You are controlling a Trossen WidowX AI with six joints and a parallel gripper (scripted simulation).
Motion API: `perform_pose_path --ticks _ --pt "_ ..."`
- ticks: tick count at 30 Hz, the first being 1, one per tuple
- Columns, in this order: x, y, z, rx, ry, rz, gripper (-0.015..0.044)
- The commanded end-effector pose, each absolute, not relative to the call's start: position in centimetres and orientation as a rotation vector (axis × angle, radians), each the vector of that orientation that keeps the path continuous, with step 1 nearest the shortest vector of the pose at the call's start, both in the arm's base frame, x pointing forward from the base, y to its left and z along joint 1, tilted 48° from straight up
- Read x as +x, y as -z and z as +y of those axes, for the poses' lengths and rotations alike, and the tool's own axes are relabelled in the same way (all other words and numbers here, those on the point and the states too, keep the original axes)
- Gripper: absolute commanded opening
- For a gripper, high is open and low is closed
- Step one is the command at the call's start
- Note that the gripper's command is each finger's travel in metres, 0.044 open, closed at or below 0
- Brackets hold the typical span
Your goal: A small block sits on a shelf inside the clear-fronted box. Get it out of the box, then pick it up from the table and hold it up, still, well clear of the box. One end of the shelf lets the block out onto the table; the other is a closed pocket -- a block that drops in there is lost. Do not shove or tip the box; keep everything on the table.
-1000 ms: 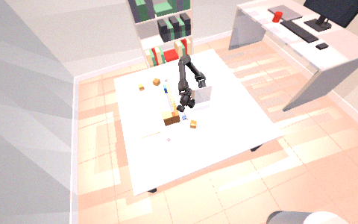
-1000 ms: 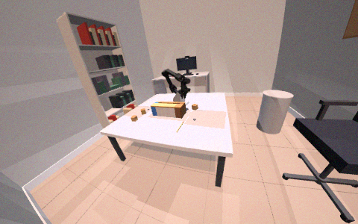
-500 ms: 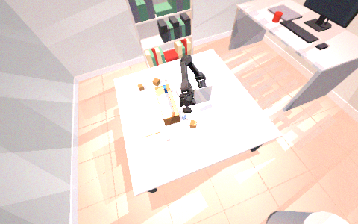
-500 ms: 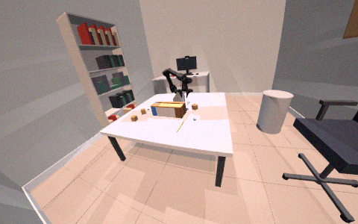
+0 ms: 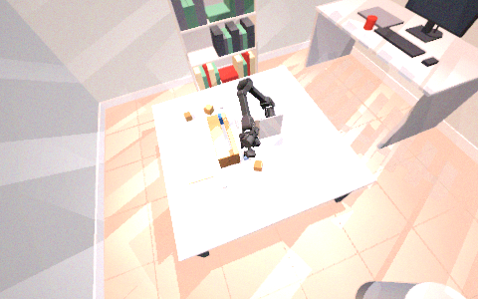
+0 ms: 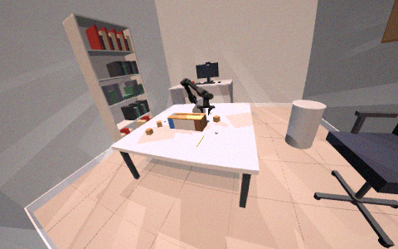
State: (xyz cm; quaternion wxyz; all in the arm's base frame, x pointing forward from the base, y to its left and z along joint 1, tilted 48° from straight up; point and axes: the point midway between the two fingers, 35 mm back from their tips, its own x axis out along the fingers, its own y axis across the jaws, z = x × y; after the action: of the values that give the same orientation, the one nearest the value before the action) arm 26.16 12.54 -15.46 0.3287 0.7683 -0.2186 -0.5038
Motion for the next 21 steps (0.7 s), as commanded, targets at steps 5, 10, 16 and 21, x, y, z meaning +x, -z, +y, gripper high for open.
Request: perform_pose_path --ticks 5,10,16,21 --pt "26.0 17.0 10.2 2.003 1.306 -0.574 0.0285" --pt "26.0 17.5 9.7 2.003 1.307 -0.574 0.0285" --pt "26.0 18.2 9.0 2.003 1.307 -0.573 0.0285" --pt "26.1 18.8 8.4 2.003 1.307 -0.573 0.0285"
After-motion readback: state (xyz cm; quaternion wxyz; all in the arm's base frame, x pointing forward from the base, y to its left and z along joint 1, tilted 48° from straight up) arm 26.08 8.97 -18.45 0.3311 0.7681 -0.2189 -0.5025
